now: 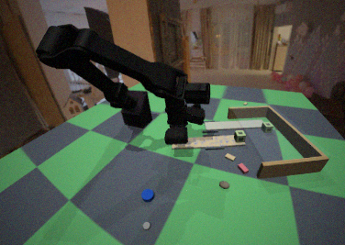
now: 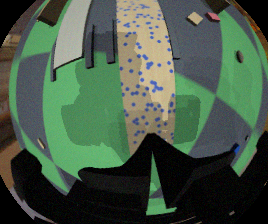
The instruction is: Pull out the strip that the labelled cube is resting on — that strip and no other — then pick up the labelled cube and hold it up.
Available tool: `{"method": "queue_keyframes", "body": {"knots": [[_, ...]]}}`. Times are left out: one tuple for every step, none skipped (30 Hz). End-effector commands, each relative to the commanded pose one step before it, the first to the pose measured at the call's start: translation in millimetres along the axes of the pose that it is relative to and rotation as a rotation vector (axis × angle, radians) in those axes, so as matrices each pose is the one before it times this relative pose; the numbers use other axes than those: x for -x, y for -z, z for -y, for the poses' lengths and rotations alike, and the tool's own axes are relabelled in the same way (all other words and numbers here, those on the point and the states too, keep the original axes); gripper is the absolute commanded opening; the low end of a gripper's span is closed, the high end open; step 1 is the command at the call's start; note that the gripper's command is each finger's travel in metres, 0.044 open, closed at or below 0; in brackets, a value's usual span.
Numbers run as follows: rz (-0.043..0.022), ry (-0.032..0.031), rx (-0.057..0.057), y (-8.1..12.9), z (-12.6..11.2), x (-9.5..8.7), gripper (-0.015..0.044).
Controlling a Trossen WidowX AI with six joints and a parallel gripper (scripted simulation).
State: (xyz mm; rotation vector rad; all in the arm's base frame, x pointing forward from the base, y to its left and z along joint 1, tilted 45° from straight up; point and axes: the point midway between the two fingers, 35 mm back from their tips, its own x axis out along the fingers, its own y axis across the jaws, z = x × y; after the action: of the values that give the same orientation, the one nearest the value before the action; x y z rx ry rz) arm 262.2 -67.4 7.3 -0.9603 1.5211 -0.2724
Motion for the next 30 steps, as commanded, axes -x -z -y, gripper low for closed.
{"method": "queue_keyframes", "body": {"knots": [[-0.03429, -0.00203, 0.0143, 15.58, -1.88, -5.78, 0.0000], [-0.00006, 0.00000, 0.0001, 1.50, -0.03, -0.01, 0.0000], [-0.00005, 0.00000, 0.0001, 1.48, -0.02, -0.01, 0.0000], [-0.00006, 0.00000, 0.0001, 1.49, -0.03, -0.01, 0.0000], [-0.00005, 0.00000, 0.0001, 1.47, -0.02, 0.00, 0.0000], [-0.00005, 0.00000, 0.0001, 1.48, -0.03, -0.01, 0.0000], [-0.00005, 0.00000, 0.0000, 1.46, -0.02, 0.00, 0.0000], [-0.00005, 0.00000, 0.0000, 1.47, -0.03, -0.01, 0.0000], [-0.00005, 0.00000, 0.0000, 1.45, -0.02, 0.00, 0.0000], [-0.00005, 0.00000, 0.0000, 1.46, -0.03, -0.01, 0.0000], [-0.00005, 0.00000, 0.0000, 1.43, -0.02, 0.00, 0.0000], [-0.00005, 0.00000, 0.0000, 1.44, -0.02, -0.01, 0.0000], [-0.00005, 0.00000, 0.0000, 1.42, -0.02, 0.00, 0.0000], [-0.00005, 0.00000, 0.0000, 1.44, -0.02, -0.01, 0.0000], [-0.00005, 0.00000, 0.0000, 1.41, -0.01, 0.00, 0.0000], [-0.00005, 0.00000, 0.0000, 1.42, -0.02, -0.01, 0.0000], [-0.00005, 0.00000, 0.0000, 1.39, -0.01, 0.00, 0.0000], [-0.00005, 0.00000, 0.0000, 1.41, -0.02, -0.01, 0.0000], [-0.00005, 0.00000, 0.0000, 1.38, -0.01, 0.00, 0.0000], [-0.00005, 0.00000, 0.0000, 1.41, -0.02, -0.01, 0.0000], [-0.00005, 0.00000, 0.0000, 1.37, -0.01, 0.00, 0.0000], [-0.00005, 0.00000, 0.0000, 1.40, -0.02, -0.01, 0.0000], [-0.00005, 0.00000, 0.0000, 1.36, -0.01, 0.00, 0.0000], [-0.00005, 0.00000, 0.0000, 1.39, -0.02, -0.01, 0.0000], [-0.00005, 0.00000, 0.0000, 1.43, -0.01, 0.00, 0.0000], [-0.00004, 0.00000, 0.0000, 1.16, -0.02, -0.01, 0.0000], [-0.00003, 0.00000, 0.0000, 0.70, -0.01, -0.01, 0.0000], [-0.00001, 0.00000, 0.0000, 0.23, -0.01, 0.00, 0.0000], [0.00000, 0.00000, 0.0000, 0.00, 0.00, 0.00, 0.0000], [0.00000, 0.00000, 0.0000, 0.00, 0.00, 0.00, 0.0000]]}}
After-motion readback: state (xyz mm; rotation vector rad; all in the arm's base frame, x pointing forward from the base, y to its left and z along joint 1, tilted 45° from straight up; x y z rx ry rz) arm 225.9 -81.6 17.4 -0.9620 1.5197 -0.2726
